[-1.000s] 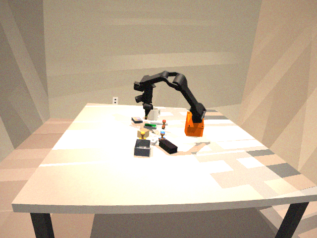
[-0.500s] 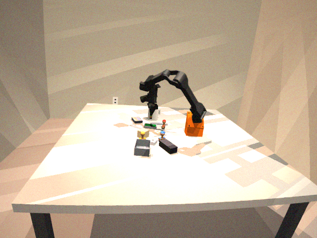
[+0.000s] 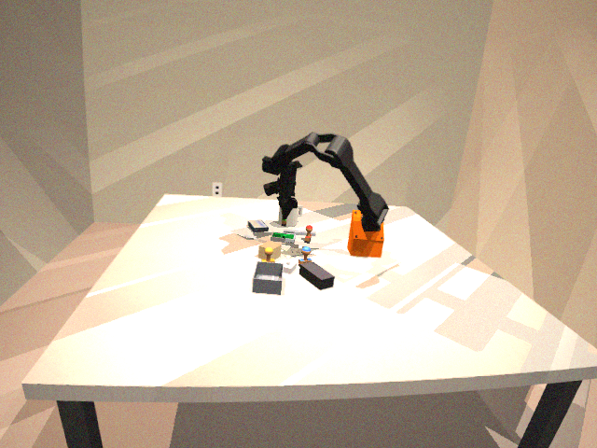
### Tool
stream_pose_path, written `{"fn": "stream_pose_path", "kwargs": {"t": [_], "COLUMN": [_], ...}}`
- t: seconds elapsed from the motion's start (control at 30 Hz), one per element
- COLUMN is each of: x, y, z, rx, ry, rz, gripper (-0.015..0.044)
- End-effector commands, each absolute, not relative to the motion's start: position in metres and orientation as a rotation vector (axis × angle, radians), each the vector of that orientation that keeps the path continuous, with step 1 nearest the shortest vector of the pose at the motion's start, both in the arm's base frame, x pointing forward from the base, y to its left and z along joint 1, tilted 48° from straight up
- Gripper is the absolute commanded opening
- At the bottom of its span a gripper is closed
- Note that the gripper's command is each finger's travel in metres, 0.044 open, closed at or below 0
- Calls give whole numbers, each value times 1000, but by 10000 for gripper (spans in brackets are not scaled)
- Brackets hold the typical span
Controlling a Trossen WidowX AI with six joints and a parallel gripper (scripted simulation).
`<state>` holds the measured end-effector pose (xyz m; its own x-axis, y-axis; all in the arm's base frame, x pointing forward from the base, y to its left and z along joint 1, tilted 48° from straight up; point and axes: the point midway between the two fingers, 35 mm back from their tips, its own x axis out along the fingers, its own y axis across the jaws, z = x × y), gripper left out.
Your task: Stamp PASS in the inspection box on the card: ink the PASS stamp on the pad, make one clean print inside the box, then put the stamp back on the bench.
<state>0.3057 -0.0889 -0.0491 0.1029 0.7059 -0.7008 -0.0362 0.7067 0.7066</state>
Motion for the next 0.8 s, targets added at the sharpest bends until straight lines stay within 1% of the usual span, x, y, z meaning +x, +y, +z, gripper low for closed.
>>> {"fn": "stream_pose_path", "kwargs": {"t": [0.0, 0.77], "x": [305, 307], "y": [-85, -74], "z": [-52, -62], "rx": [619, 620], "ry": [1375, 1375], "rz": [601, 601], "gripper": [0, 0]}}
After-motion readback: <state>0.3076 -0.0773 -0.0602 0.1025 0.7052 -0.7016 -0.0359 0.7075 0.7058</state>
